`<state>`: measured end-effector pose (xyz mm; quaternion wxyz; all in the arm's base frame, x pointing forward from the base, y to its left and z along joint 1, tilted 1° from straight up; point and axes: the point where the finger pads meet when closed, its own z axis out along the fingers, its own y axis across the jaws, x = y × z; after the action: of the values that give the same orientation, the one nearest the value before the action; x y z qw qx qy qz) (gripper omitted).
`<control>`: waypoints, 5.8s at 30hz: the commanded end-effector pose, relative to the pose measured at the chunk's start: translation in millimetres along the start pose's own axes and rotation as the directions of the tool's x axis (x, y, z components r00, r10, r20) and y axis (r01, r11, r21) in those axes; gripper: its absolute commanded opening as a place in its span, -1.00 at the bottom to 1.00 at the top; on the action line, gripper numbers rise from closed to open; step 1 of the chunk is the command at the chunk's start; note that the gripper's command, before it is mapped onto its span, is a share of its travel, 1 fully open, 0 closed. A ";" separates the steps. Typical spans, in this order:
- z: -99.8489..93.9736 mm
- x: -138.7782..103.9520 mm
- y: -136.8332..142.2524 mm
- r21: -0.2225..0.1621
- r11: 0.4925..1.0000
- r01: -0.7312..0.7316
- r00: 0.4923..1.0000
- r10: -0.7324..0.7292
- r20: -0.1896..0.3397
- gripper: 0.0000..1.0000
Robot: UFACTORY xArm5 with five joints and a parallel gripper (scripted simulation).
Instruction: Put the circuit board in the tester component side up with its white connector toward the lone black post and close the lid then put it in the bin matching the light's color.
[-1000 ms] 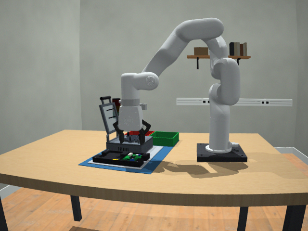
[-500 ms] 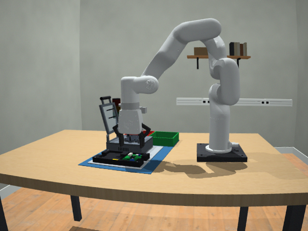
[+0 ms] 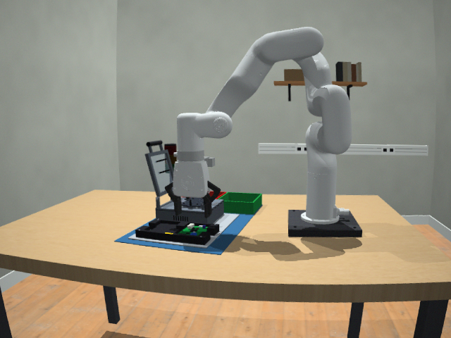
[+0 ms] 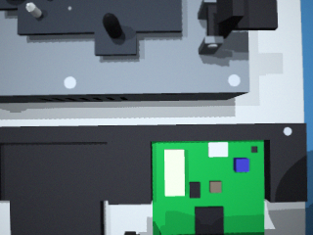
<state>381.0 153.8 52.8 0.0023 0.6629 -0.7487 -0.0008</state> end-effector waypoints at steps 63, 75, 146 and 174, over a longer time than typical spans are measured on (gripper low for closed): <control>52.3 -1.8 -2.1 0.003 1.000 0.000 1.000 0.000 0.001 1.00; 52.3 -1.8 -2.1 0.003 1.000 0.000 1.000 0.000 0.001 0.89; 52.3 -1.8 -2.1 0.003 1.000 0.000 1.000 0.000 0.001 0.58; 34.2 -1.6 -2.2 0.003 1.000 0.000 1.000 0.000 0.001 0.58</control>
<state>382.0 154.6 12.4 0.0025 0.6629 -0.7487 -0.0009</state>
